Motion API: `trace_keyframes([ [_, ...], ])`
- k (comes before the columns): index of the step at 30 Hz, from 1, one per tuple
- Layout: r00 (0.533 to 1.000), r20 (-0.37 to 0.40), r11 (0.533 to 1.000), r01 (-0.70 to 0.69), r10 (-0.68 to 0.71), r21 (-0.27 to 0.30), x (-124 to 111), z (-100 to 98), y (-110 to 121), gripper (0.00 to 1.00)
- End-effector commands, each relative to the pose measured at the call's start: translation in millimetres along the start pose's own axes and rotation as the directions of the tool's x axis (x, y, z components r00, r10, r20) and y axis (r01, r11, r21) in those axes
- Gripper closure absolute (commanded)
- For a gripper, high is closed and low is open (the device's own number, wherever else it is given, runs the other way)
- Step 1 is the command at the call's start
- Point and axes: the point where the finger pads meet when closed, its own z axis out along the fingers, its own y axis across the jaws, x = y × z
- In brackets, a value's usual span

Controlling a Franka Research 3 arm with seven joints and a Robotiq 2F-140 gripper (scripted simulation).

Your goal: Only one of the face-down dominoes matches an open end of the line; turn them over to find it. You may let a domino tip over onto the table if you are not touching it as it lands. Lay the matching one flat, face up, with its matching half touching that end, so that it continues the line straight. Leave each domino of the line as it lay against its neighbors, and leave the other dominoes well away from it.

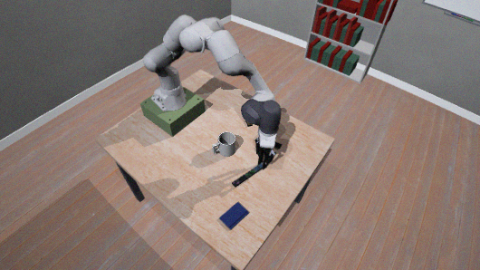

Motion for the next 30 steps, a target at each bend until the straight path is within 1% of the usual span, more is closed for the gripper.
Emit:
trace_keyframes([
  [1, 1.0, 0.001, 1.0, 0.002, -0.002, 0.001, 0.8, 0.0, 0.2, 0.77],
  [23, 1.0, 0.001, 1.0, 0.002, -0.002, 0.001, 0.8, 0.0, 0.2, 0.77],
  [24, 1.0, 0.001, 1.0, 0.002, -0.002, 0.001, 0.8, 0.0, 0.2, 0.66],
  [30, 1.0, 0.001, 1.0, 0.002, -0.002, 0.001, 0.8, 0.0, 0.2, 0.66],
])
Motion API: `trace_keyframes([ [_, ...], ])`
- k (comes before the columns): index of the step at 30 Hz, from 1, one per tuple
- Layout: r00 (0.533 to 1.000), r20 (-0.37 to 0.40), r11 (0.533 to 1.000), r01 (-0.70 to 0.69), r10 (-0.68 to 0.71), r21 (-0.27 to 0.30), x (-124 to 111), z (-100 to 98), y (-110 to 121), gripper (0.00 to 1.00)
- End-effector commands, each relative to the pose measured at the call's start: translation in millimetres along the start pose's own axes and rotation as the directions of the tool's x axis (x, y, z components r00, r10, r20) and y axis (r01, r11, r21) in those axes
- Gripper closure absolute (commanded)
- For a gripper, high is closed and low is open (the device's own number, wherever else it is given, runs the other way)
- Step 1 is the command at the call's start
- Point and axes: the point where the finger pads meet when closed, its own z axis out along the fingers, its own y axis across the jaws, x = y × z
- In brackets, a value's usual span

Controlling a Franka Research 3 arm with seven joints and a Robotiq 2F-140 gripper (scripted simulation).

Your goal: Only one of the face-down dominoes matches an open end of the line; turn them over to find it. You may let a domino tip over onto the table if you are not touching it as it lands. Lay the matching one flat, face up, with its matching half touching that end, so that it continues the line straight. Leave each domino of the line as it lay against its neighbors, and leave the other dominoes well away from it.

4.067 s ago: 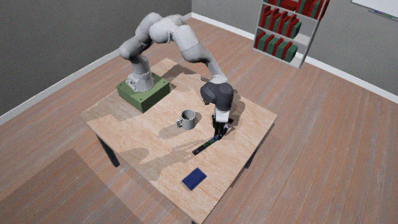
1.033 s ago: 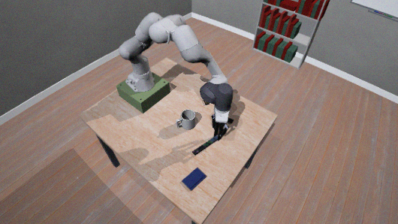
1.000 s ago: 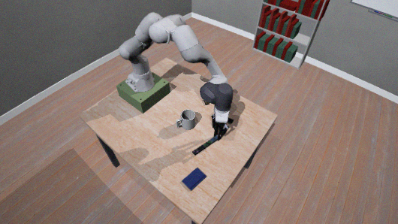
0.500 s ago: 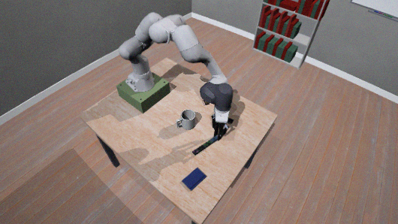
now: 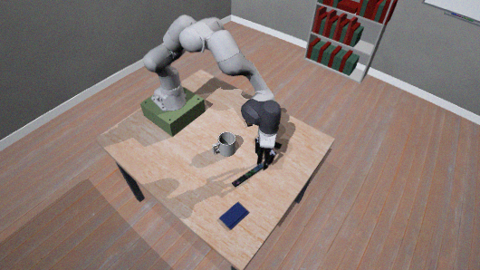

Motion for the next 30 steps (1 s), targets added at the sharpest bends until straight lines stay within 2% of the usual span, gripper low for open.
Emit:
trace_keyframes([
  [1, 1.0, 0.001, 1.0, 0.002, -0.002, 0.002, 1, -0.1, 0, 0.66],
  [14, 1.0, 0.001, 1.0, 0.002, -0.002, 0.002, 2, -1.9, 0, 0.66],
  [30, 1.0, 0.001, 1.0, 0.002, -0.002, 0.002, 28, -35.1, 0, 0.66],
])
